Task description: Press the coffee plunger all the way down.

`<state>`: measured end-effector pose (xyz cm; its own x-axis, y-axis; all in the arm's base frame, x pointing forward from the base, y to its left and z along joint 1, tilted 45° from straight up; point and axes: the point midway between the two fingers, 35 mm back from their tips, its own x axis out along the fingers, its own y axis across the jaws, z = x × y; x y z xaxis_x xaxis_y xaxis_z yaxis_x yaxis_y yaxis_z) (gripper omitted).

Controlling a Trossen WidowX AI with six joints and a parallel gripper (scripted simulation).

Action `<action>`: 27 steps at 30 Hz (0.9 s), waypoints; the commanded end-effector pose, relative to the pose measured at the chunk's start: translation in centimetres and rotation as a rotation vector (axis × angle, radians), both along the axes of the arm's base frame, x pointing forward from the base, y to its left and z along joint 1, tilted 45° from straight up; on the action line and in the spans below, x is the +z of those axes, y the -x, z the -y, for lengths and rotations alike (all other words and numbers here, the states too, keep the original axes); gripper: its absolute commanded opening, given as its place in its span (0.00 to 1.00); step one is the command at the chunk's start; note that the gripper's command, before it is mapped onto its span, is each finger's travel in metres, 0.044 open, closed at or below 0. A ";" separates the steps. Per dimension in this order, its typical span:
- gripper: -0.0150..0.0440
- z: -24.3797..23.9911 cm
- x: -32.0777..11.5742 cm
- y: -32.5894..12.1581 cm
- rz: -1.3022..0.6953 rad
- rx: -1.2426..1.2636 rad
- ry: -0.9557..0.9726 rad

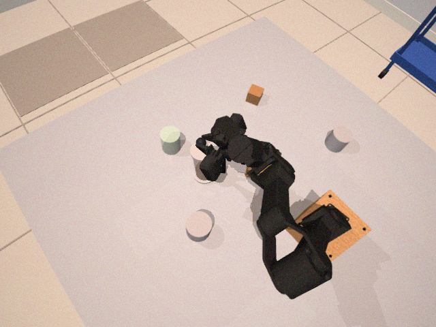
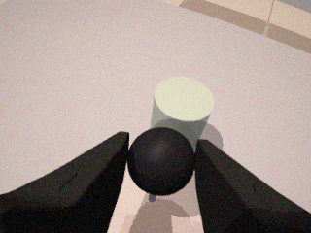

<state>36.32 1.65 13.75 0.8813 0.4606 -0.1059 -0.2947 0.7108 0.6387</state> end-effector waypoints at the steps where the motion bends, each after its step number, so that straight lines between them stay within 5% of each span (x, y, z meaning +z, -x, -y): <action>1: 0.44 -0.8 -0.8 -0.1 -0.032 0.028 -0.013; 27: 0.44 -0.7 -0.7 -0.7 -0.032 0.028 -0.013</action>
<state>36.92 1.88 13.56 0.8742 0.4720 -0.1141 -0.2958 0.7039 0.6458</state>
